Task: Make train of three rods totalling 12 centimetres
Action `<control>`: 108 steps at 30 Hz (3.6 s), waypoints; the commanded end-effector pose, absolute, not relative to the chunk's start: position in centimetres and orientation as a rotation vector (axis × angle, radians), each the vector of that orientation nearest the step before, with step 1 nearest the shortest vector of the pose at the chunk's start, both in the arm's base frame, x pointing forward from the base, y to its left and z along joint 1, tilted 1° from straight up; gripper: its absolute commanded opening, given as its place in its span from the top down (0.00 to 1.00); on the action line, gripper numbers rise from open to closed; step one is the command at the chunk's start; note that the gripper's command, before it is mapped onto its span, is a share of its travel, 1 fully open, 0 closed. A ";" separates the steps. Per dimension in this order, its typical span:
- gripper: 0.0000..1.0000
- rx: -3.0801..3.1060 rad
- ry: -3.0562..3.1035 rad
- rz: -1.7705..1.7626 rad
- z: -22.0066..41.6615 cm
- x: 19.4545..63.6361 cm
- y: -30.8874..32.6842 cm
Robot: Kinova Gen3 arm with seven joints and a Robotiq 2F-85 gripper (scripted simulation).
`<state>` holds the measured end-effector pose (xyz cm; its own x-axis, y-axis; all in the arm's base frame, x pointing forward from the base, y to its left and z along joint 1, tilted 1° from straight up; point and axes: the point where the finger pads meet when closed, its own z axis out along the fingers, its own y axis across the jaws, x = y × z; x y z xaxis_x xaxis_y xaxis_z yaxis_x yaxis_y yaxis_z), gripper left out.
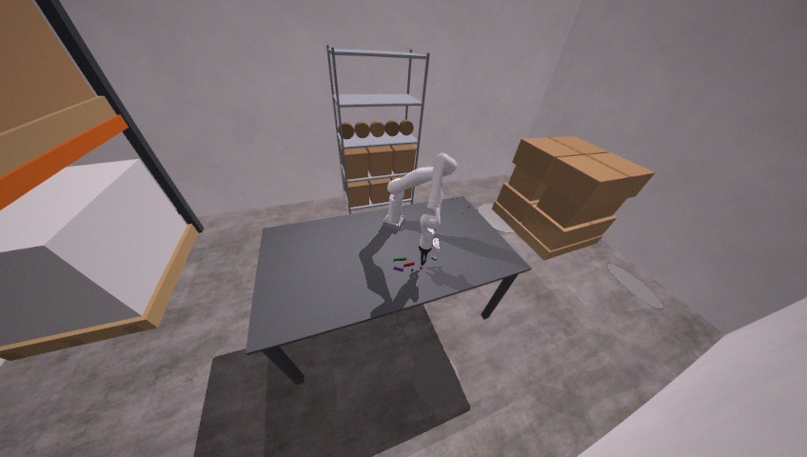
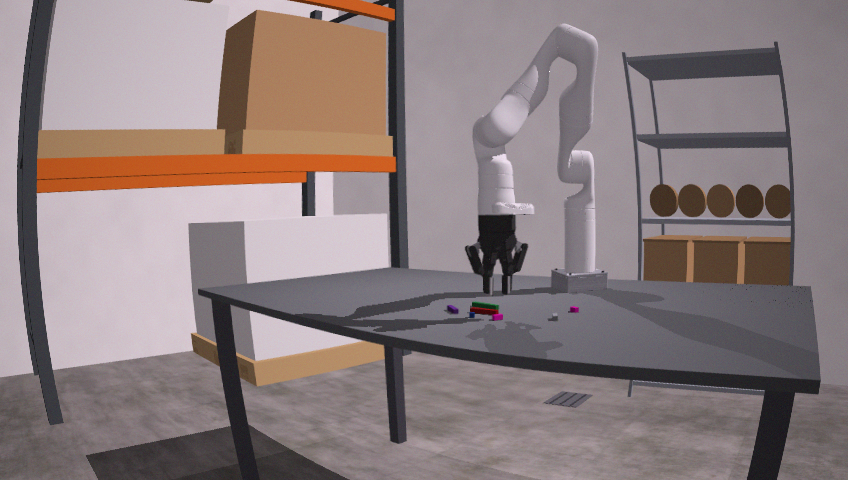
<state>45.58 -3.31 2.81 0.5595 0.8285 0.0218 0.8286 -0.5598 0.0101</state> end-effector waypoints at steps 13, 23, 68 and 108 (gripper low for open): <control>0.65 -2.766 -1.486 -0.031 0.5 45.5 -3.5; 0.65 -2.764 -1.486 -0.040 -0.3 45.6 -3.4; 0.65 -2.764 -1.482 -0.039 -0.4 45.6 -3.3; 0.65 -2.764 -1.482 -0.040 -0.3 45.5 -3.4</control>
<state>45.52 -3.30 -0.33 0.5568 0.8303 0.0241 0.8305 -0.5570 0.0054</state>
